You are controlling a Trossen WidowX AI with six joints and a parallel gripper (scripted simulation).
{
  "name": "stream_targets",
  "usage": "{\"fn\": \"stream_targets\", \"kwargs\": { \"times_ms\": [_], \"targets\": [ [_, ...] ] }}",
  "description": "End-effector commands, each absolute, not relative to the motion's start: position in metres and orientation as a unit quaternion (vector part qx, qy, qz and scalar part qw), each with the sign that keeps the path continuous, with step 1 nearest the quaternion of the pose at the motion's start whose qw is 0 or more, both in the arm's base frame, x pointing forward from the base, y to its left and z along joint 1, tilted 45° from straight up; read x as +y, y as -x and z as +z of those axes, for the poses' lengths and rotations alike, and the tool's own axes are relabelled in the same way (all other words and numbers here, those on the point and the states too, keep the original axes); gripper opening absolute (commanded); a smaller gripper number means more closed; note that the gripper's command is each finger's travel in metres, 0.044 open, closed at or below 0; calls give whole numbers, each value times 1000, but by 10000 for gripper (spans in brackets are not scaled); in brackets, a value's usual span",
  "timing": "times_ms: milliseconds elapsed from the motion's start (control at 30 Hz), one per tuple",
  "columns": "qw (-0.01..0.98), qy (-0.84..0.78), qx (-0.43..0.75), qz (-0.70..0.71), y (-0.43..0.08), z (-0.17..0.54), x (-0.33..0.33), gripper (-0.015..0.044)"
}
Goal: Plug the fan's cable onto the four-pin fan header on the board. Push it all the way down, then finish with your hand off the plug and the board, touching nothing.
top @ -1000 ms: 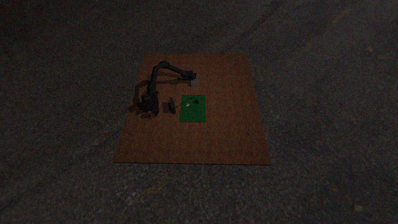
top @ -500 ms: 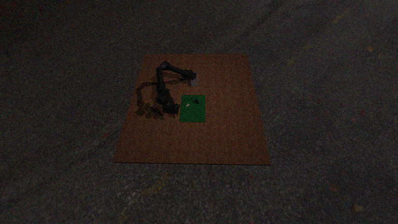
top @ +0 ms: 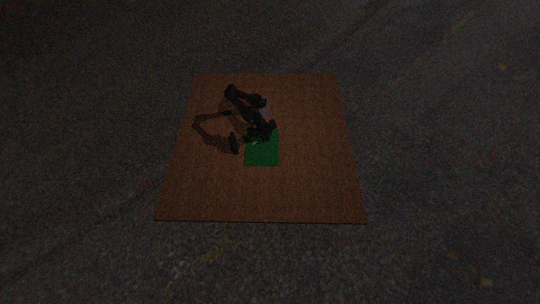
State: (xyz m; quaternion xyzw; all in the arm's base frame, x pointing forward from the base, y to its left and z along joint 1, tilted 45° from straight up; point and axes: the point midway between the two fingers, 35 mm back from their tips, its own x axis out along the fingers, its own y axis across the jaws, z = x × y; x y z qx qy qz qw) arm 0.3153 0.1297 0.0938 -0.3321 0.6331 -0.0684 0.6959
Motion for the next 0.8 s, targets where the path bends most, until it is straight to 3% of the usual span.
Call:
{"fn": "stream_targets", "kwargs": {
  "times_ms": [0, 333, 767],
  "targets": [
    [599, 468, 649, -37, -271, 81, 146, 440],
    [580, 491, 649, -32, -266, 74, 144, 440],
    [580, 492, 648, -35, -280, 8, 80, 440]
  ]
}}
